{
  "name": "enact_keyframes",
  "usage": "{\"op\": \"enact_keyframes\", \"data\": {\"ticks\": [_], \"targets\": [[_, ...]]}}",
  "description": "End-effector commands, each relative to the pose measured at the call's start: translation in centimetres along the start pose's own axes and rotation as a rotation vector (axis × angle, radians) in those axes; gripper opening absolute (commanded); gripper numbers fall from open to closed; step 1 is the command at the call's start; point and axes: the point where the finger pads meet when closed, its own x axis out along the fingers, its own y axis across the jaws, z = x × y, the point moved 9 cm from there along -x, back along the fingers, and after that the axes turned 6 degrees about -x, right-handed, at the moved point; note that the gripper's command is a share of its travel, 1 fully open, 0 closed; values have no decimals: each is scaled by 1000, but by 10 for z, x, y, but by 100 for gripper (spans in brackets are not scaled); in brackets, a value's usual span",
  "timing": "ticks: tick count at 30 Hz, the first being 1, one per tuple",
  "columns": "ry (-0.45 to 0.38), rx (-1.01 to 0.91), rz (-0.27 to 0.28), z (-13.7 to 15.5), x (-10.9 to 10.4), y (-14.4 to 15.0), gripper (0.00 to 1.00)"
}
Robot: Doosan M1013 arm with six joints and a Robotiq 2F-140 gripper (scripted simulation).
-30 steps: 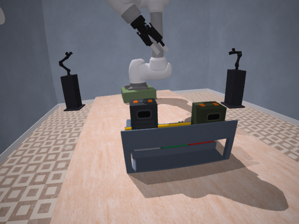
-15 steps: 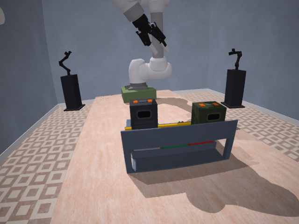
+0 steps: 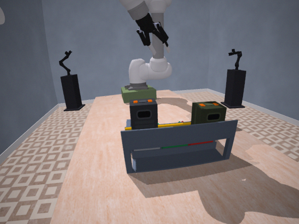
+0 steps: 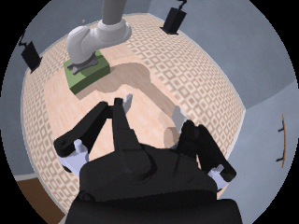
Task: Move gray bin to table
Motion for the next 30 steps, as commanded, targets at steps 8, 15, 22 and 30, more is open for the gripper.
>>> {"op": "enact_keyframes", "data": {"ticks": [8,15,22,30], "targets": [[9,-40,-32,1,-1,3,57],[50,-239,-193,2,1,18,57],[50,-239,-193,2,1,18,57],[83,-397,-322,1,4,29,57]]}}
